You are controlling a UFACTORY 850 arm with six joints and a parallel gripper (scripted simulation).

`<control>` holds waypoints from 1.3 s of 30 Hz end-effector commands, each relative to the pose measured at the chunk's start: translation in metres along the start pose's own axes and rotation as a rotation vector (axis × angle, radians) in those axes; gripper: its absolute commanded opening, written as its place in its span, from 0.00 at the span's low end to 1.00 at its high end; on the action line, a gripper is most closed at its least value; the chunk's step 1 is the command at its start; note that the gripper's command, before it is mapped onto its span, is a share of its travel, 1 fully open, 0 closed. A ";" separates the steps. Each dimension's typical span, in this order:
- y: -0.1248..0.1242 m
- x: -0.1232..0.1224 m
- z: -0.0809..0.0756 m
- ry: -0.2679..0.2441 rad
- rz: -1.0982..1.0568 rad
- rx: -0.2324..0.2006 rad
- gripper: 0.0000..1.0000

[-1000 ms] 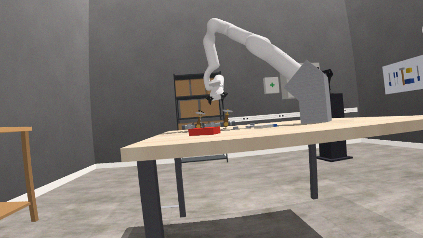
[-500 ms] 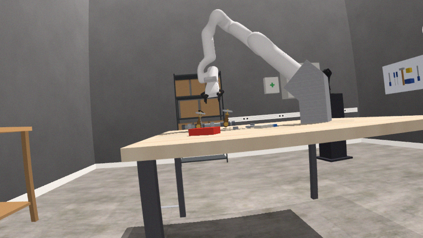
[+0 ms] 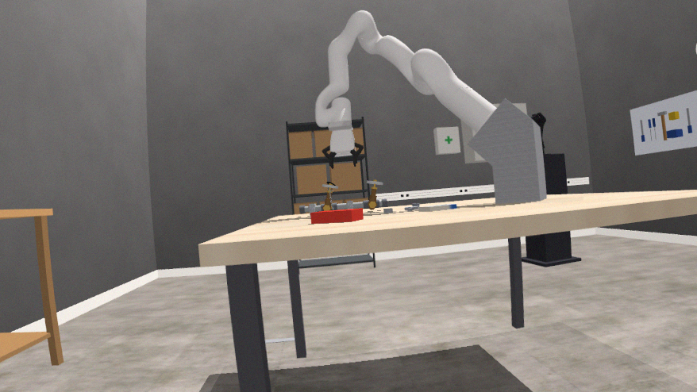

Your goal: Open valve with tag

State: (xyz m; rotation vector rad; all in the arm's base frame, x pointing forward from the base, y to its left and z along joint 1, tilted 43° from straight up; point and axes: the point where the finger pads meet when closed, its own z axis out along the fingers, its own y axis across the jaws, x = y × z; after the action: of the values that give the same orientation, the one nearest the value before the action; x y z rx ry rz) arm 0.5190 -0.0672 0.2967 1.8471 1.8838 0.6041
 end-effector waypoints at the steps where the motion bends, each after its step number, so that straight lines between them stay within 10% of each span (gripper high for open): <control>1: 0.001 0.023 0.012 -0.081 -0.034 0.024 1.00; 22: 0.029 0.122 0.056 -0.403 -0.185 0.027 1.00; 39: 0.030 0.129 0.059 -0.426 -0.196 0.029 1.00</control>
State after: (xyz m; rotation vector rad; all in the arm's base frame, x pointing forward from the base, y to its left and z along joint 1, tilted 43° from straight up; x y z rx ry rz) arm 0.5750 0.0627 0.2659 1.6243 1.7576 0.1033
